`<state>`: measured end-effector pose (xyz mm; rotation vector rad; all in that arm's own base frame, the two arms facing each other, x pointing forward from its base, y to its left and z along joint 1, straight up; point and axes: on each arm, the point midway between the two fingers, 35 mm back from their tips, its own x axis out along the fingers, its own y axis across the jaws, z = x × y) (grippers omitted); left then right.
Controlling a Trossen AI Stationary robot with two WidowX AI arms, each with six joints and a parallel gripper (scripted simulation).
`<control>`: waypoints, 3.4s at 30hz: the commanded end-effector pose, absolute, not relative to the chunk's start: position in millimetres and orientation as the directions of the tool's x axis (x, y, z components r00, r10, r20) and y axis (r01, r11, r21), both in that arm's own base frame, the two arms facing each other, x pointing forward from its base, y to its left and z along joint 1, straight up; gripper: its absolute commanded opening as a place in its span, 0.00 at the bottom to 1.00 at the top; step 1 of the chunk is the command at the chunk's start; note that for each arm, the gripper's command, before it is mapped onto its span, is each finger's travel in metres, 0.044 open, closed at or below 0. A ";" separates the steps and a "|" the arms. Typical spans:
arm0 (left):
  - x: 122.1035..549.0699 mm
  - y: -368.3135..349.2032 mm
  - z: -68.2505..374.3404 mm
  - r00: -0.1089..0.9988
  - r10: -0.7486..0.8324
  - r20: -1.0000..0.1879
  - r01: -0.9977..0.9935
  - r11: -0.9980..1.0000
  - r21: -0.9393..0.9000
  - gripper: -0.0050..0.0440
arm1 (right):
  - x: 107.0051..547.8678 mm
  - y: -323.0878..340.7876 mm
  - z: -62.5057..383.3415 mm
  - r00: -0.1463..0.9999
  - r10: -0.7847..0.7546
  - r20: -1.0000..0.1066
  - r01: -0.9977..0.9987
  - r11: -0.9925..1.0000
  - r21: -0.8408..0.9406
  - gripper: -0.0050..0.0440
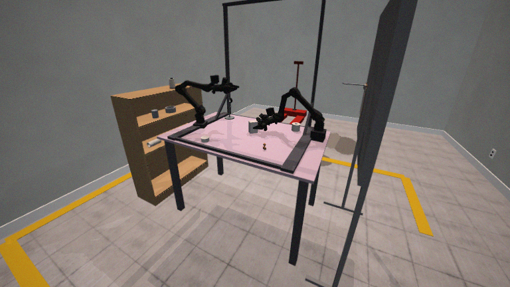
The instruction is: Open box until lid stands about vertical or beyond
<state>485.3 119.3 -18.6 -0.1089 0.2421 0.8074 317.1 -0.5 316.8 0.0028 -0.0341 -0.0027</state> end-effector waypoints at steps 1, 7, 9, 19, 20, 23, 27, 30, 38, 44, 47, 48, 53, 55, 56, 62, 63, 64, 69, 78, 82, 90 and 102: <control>489.8 119.3 -8.3 0.674 0.699 -0.239 -0.723 0.690 -0.019 0.59 | 315.7 0.0 322.9 0.999 0.000 0.050 0.000 1.000 0.000 1.00; 489.8 119.3 -8.3 0.674 0.699 -0.239 -0.723 0.690 -0.019 0.59 | 335.8 -8.2 311.8 0.998 -0.063 -0.022 0.066 0.979 0.191 0.76; 489.8 119.3 -8.3 0.674 0.699 -0.239 -0.723 0.690 -0.019 0.59 | 344.4 -11.7 306.3 0.994 -0.091 -0.053 0.102 0.957 0.270 0.71; 489.8 119.3 -8.3 0.674 0.699 -0.239 -0.723 0.690 -0.019 0.59 | 405.5 -37.0 251.3 0.908 -0.309 -0.283 0.416 0.582 0.699 0.27; 489.8 119.3 -8.3 0.674 0.699 -0.239 -0.723 0.690 -0.019 0.59 | 410.5 -39.1 245.2 0.895 -0.329 -0.302 0.440 0.530 0.725 0.22; 489.8 119.3 -8.3 0.674 0.699 -0.239 -0.723 0.690 -0.019 0.59 | 424.6 -45.3 226.1 0.851 -0.389 -0.353 0.495 0.368 0.787 0.20; 489.8 119.3 -8.3 0.674 0.699 -0.239 -0.723 0.690 -0.019 0.59 | 433.1 -49.1 212.9 0.818 -0.428 -0.383 0.517 0.257 0.817 0.20; 489.8 119.3 -8.3 0.674 0.699 -0.239 -0.723 0.690 -0.019 0.59 | 448.2 -56.2 185.1 0.747 -0.505 -0.433 0.521 0.039 0.853 0.20; 489.8 119.3 -8.3 0.674 0.699 -0.239 -0.723 0.690 -0.019 0.59 | 469.5 -67.5 128.6 0.595 -0.643 -0.483 0.362 -0.322 0.875 0.20; 489.8 119.3 -8.3 0.674 0.699 -0.239 -0.723 0.690 -0.019 0.59 | 473.6 -70.0 112.9 0.552 -0.677 -0.486 0.286 -0.393 0.874 0.20; 489.8 119.3 -8.3 0.674 0.699 -0.239 -0.723 0.690 -0.019 0.59 | 473.6 -70.1 112.7 0.552 -0.678 -0.486 0.285 -0.394 0.874 0.20; 489.8 119.3 -8.3 0.674 0.699 -0.239 -0.723 0.690 -0.019 0.59 | 473.6 -70.1 112.4 0.552 -0.678 -0.486 0.285 -0.394 0.874 0.20; 489.8 119.3 -8.3 0.674 0.699 -0.239 -0.723 0.690 -0.019 0.59 | 474.0 -70.0 105.3 0.552 -0.678 -0.486 0.285 -0.394 0.874 0.20; 489.8 119.3 -8.3 0.674 0.699 -0.239 -0.723 0.690 -0.019 0.59 | 474.1 -70.0 102.0 0.552 -0.678 -0.486 0.285 -0.394 0.874 0.20; 489.8 119.3 -8.3 0.674 0.699 -0.239 -0.723 0.690 -0.019 0.59 | 474.2 -70.0 100.4 0.552 -0.678 -0.486 0.285 -0.394 0.874 0.20; 489.8 119.3 -8.3 0.674 0.699 -0.239 -0.723 0.690 -0.019 0.59 | 474.3 -70.0 93.8 0.552 -0.678 -0.486 0.285 -0.394 0.874 0.20; 489.8 119.3 -8.3 0.674 0.699 -0.239 -0.723 0.690 -0.019 0.59 | 474.3 -70.0 92.2 0.552 -0.678 -0.486 0.285 -0.394 0.874 0.20; 489.8 119.3 -8.3 0.674 0.699 -0.239 -0.723 0.690 -0.019 0.59 | 474.3 -70.0 90.5 0.552 -0.678 -0.486 0.285 -0.394 0.874 0.20; 489.8 119.3 -8.3 0.674 0.699 -0.239 -0.723 0.690 -0.019 0.59 | 474.2 -70.0 86.5 0.552 -0.678 -0.486 0.285 -0.394 0.874 0.20; 489.8 119.3 -8.3 0.674 0.699 -0.239 -0.723 0.690 -0.019 0.59 | 474.2 -70.0 86.5 0.552 -0.678 -0.486 0.285 -0.394 0.874 0.20; 489.8 119.3 -8.3 0.674 0.699 -0.239 -0.723 0.690 -0.019 0.59 | 477.0 -70.0 96.5 0.562 -0.680 -0.470 0.263 -0.392 0.881 0.20; 489.8 119.3 -8.3 0.674 0.699 -0.239 -0.723 0.690 -0.019 0.59 | 476.9 -70.0 102.8 0.562 -0.680 -0.470 0.263 -0.392 0.881 0.20; 489.8 119.3 -8.3 0.674 0.699 -0.239 -0.723 0.690 -0.019 0.59 | 476.3 -70.1 107.5 0.562 -0.680 -0.470 0.263 -0.392 0.881 0.20</control>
